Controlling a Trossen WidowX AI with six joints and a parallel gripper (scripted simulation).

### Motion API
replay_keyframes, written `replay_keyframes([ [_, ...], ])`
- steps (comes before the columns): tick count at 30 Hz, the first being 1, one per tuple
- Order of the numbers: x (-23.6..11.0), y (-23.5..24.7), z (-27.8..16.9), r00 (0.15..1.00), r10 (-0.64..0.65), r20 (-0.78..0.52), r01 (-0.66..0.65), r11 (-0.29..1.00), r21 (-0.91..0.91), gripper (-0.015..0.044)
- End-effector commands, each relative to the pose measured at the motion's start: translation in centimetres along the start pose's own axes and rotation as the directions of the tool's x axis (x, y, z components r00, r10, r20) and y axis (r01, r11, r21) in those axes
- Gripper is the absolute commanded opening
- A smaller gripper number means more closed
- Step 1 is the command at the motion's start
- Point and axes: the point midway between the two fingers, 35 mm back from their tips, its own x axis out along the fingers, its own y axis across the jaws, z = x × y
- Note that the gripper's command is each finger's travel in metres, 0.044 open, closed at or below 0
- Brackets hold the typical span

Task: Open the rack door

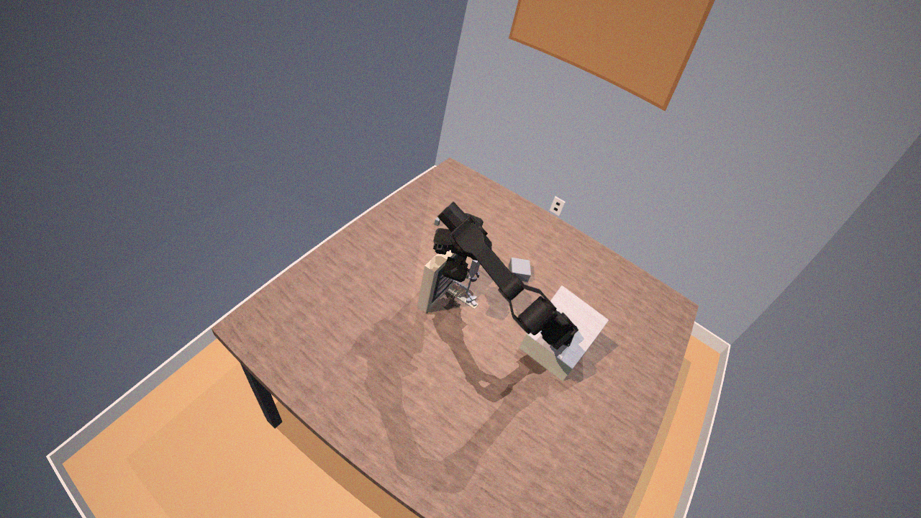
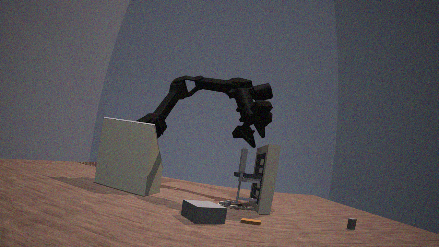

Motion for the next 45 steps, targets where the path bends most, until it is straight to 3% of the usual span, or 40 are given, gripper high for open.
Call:
replay_keyframes([
  [1,0.5,-0.9,-0.9,0.997,0.062,-0.053,-0.06,0.997,0.044,0.0285],
  [13,1.4,-3.2,-3.7,0.951,0.264,-0.159,-0.225,0.948,0.226,0.0285],
  [25,1.4,-4.6,-5.9,0.862,0.475,-0.177,-0.379,0.836,0.396,0.0285],
  [45,3.6,-3.7,-6.3,0.857,0.485,-0.175,-0.386,0.829,0.405,0.0285],
])
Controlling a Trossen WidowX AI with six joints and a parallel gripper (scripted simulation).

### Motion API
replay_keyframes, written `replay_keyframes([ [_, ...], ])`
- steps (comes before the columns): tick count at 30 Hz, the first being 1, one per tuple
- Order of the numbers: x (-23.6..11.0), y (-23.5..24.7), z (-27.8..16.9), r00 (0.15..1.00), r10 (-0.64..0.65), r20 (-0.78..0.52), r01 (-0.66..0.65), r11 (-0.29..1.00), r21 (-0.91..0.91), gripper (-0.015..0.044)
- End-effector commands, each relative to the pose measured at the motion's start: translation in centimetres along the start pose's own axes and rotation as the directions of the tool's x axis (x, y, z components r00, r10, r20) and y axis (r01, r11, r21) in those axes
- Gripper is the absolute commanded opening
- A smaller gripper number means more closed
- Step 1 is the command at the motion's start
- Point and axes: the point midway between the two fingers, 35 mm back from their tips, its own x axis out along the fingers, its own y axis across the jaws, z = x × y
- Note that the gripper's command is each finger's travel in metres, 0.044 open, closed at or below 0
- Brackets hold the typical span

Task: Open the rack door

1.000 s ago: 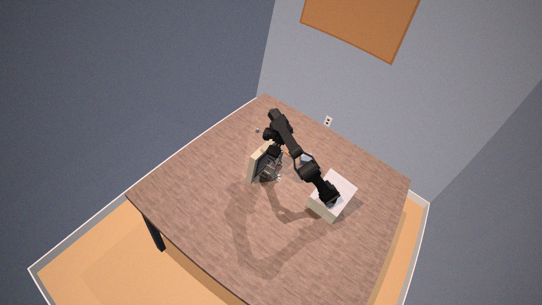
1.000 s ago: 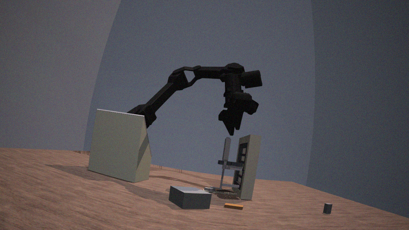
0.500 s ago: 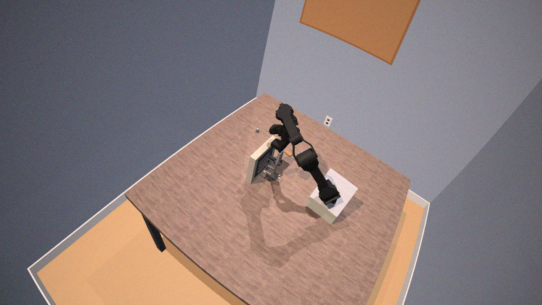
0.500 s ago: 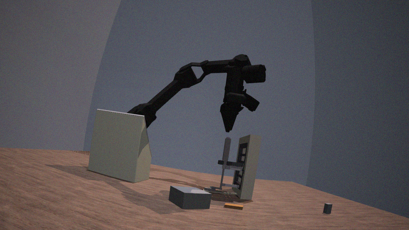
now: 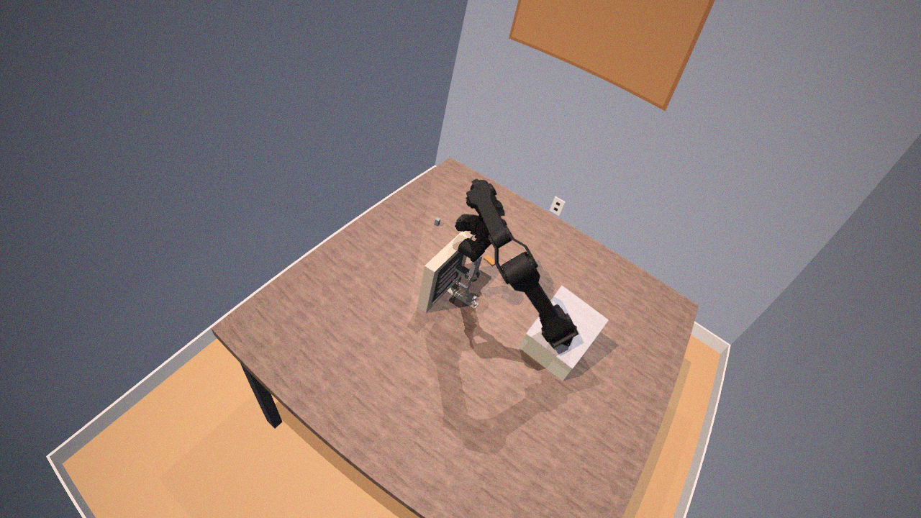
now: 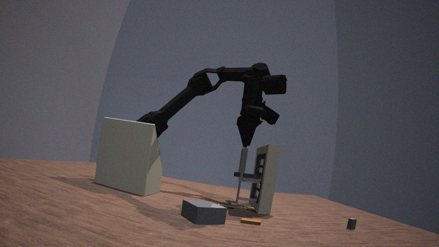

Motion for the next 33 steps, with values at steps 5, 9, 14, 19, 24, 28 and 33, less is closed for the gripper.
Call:
replay_keyframes([
  [5,1.5,0.1,-0.1,1.0,0.008,-0.002,-0.008,1.0,0.007,0.0285],
  [9,2.2,0.1,-0.1,1.0,0.008,-0.002,-0.008,1.0,0.007,0.0285],
  [14,3.0,0.1,-0.1,1.0,0.009,-0.002,-0.009,1.0,0.007,0.0285],
  [19,3.8,0.2,-0.1,1.0,0.009,-0.002,-0.009,1.0,0.007,0.0285],
  [24,4.6,0.2,-0.2,1.0,0.01,-0.002,-0.01,1.0,0.007,0.0285],
  [28,5.2,0.3,-0.3,1.0,0.011,-0.002,-0.011,1.0,0.007,0.0285],
  [33,5.3,0.3,-0.3,1.0,0.011,-0.002,-0.011,1.0,0.007,0.0207],
])
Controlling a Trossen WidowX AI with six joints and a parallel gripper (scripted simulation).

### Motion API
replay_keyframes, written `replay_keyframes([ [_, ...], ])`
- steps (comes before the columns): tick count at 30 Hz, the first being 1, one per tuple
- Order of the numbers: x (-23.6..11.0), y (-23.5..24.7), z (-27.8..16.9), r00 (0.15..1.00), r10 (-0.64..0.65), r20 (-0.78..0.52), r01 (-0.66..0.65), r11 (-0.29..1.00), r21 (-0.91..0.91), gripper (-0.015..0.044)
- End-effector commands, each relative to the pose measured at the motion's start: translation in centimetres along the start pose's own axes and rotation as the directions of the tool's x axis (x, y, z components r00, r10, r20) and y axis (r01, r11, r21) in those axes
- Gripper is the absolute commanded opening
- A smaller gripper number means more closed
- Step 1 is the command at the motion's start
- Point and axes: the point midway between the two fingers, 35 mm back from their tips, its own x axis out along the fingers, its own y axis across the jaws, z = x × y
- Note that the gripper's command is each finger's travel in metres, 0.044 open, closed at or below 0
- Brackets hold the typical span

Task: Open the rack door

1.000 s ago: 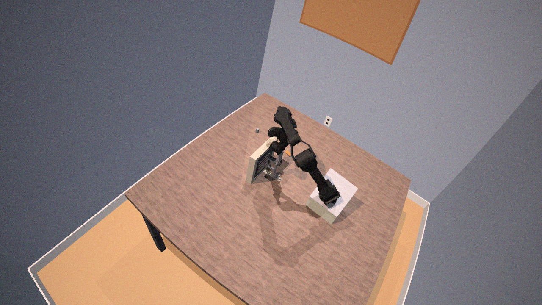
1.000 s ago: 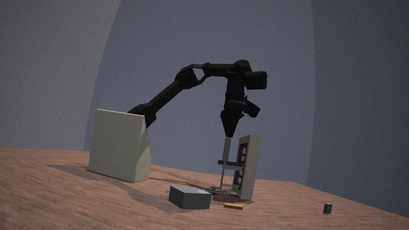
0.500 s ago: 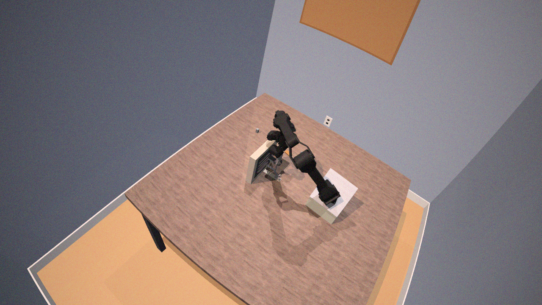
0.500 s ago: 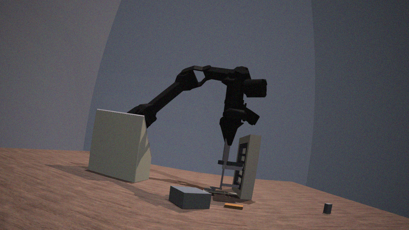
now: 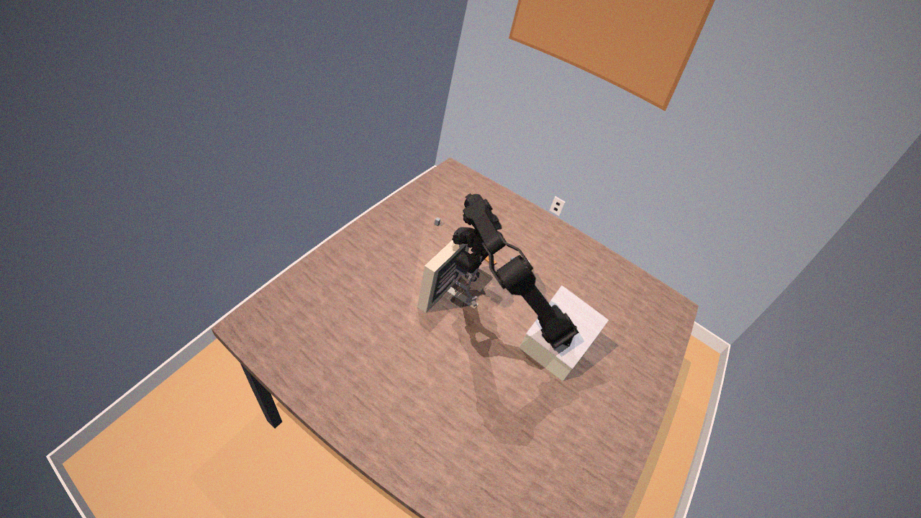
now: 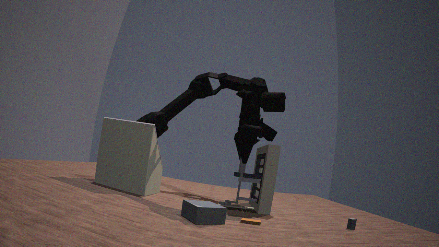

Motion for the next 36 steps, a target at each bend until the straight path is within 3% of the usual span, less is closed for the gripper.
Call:
replay_keyframes([
  [1,0.23,0.09,-0.14,1.0,0.006,0.0,-0.006,1.0,0.007,0.018],
  [4,0.23,0.09,-0.14,1.0,0.006,0.0,-0.006,1.0,0.007,0.0102],
  [17,0.23,0.09,-0.14,1.0,0.006,0.0,-0.006,1.0,0.007,0.0015],
  [21,0.23,0.09,-0.14,1.0,0.006,0.0,-0.006,1.0,0.015,0.0013],
  [28,0.22,0.09,-0.14,1.0,0.006,0.0,-0.006,0.947,0.321,0.0013],
  [36,0.22,0.08,-0.14,1.0,0.006,0.0,-0.005,0.751,0.66,0.0013],
])
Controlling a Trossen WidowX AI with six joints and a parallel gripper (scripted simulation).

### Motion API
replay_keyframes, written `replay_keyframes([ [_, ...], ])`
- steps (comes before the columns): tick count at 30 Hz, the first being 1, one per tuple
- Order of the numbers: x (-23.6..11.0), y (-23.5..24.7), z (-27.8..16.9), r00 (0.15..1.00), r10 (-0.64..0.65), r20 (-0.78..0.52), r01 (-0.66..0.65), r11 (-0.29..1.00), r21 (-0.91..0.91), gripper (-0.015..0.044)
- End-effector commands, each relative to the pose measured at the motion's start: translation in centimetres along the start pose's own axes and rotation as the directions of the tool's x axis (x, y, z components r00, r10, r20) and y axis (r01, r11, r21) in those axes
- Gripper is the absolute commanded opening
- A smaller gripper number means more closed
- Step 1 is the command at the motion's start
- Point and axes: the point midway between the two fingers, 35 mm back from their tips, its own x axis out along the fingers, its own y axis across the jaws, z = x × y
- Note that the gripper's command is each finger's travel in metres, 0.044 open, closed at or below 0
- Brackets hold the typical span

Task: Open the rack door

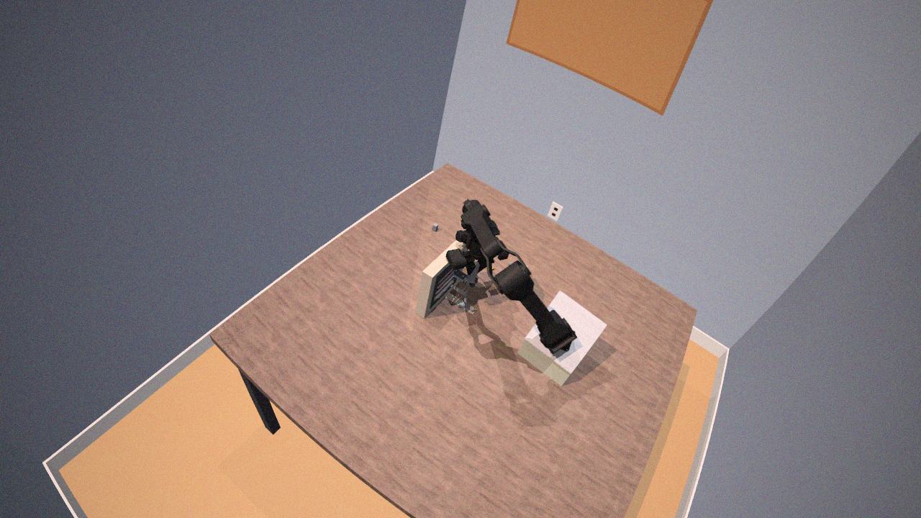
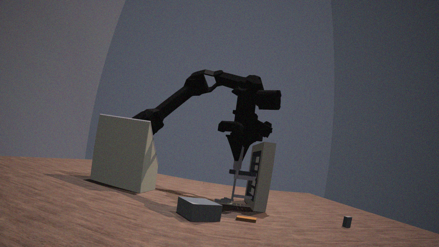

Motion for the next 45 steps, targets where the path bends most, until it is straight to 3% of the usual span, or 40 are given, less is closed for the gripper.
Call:
replay_keyframes([
  [1,0.11,0.01,-0.08,1.0,0.001,-0.002,-0.001,0.981,0.194,0.0013],
  [11,0.11,0.01,-0.08,1.0,0.001,-0.002,0.0,0.772,0.635,0.0013],
  [24,0.11,0.01,-0.08,1.0,0.001,-0.002,0.002,0.248,0.969,0.0013],
  [33,0.11,0.01,-0.08,1.0,0.001,-0.002,0.002,0.217,0.976,0.0013],
  [43,0.11,0.01,-0.08,1.0,0.001,-0.002,0.002,0.217,0.976,0.0276],
  [45,0.11,0.01,-0.08,1.0,0.001,-0.002,0.002,0.224,0.974,0.0285],
])
